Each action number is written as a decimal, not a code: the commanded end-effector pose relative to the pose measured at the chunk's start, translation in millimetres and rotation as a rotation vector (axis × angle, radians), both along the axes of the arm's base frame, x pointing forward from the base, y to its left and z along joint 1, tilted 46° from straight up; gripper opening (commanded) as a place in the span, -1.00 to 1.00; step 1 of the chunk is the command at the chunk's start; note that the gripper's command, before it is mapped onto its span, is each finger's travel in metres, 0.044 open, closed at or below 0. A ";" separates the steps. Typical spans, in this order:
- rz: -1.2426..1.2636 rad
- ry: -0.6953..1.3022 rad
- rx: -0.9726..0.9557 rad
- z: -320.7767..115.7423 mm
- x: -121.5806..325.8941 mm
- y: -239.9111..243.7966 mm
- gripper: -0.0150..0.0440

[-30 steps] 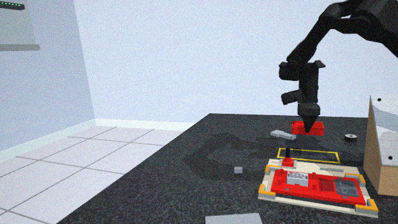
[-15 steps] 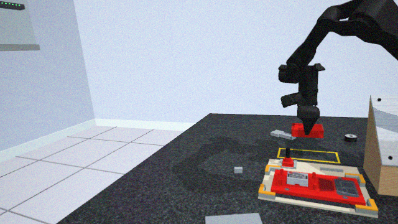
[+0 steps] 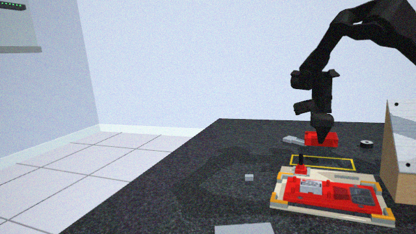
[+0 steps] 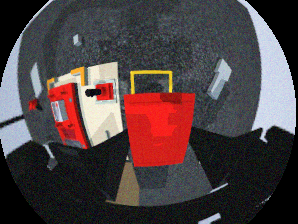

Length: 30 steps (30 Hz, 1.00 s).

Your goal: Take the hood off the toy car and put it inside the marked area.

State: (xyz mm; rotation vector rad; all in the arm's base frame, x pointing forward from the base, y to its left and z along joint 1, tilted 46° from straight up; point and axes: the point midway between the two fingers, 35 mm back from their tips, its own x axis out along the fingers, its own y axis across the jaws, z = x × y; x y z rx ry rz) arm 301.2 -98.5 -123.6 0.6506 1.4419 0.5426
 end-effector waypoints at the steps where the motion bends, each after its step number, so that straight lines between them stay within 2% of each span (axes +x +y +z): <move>1: -0.007 0.006 0.007 -1.8 -1.1 3.1 -0.49; 30: -0.007 0.005 0.008 -14.0 -0.2 15.6 -0.49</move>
